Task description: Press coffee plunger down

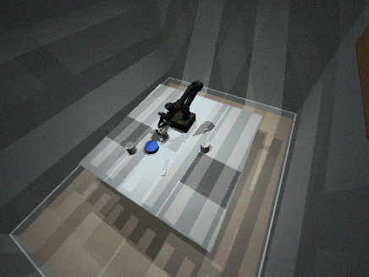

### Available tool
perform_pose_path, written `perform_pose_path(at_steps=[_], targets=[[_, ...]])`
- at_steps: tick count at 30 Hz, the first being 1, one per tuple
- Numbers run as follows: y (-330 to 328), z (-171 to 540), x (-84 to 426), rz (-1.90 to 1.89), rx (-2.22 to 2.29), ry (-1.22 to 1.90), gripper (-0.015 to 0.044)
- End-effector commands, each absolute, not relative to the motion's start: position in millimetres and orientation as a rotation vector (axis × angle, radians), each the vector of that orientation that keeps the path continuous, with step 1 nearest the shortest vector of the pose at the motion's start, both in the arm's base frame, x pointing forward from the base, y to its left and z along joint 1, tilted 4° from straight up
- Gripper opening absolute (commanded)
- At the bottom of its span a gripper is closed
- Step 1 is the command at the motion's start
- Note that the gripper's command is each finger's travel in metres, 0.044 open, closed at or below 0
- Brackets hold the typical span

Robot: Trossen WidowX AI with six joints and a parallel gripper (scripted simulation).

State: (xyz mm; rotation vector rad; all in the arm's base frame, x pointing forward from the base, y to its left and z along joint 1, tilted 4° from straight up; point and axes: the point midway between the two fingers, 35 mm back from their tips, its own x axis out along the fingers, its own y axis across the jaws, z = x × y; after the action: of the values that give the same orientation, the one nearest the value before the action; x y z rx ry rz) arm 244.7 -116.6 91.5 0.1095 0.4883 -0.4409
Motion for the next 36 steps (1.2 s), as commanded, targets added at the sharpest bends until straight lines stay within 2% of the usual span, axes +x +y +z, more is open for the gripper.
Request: perform_pose_path(at_steps=[1, 36], targets=[[-114, 66, 240, -0.433, 0.118, 0.567, 0.0119], [-122, 68, 254, -0.433, 0.118, 0.566, 0.0119]])
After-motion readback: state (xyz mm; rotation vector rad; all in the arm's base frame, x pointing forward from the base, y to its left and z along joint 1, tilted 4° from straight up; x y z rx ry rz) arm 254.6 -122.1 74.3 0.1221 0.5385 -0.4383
